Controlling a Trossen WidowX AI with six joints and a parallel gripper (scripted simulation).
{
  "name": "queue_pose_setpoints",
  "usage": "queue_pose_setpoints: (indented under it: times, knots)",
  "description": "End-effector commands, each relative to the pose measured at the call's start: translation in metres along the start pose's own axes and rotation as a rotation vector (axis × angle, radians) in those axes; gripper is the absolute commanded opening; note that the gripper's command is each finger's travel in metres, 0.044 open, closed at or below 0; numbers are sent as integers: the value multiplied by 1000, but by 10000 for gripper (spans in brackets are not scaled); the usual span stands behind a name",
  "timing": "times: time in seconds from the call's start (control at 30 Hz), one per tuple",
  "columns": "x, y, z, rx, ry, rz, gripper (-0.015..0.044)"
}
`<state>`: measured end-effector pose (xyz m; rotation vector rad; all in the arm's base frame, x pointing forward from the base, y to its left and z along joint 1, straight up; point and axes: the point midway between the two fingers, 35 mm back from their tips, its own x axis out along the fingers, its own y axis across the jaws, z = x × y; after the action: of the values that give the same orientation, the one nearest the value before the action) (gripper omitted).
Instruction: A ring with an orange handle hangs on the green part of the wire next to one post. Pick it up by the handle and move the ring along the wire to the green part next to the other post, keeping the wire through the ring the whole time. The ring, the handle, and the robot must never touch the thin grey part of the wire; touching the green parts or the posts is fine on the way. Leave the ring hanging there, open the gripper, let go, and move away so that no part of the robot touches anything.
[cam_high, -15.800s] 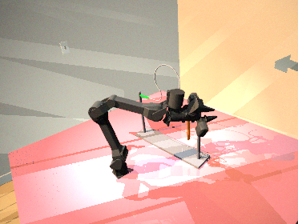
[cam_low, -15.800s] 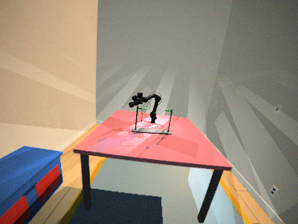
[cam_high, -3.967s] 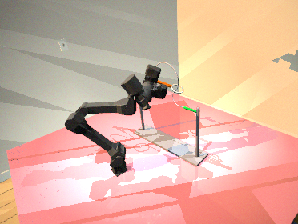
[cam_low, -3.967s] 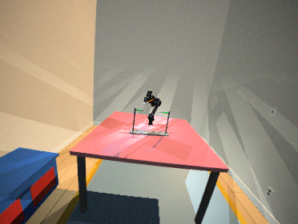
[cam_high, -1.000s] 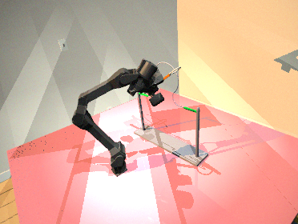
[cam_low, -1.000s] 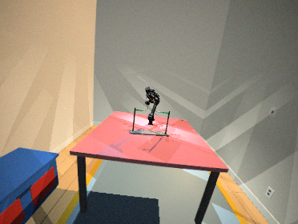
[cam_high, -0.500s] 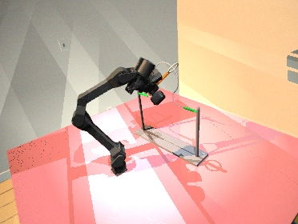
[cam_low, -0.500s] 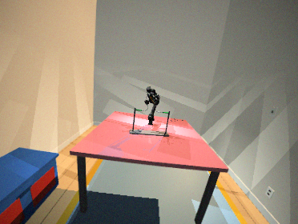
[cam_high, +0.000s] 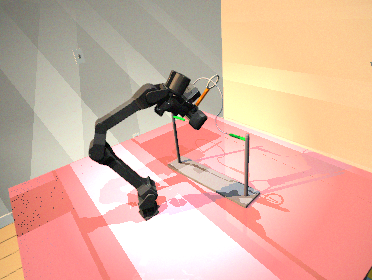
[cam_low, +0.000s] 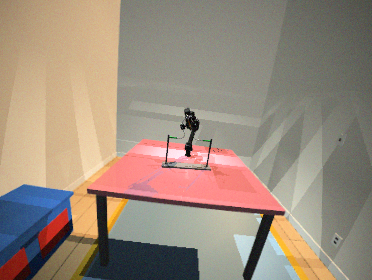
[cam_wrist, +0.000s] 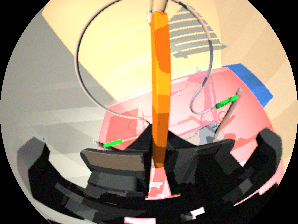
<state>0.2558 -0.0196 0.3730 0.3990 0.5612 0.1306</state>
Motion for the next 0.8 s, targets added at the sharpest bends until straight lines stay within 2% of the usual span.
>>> queue_pose_setpoints:
  times: [0.0, 0.77]
  knots:
    - [0, -2, 0, -43, -8, -25, -150]
    - [0, -11, 2, -294, -43, -175, -150]
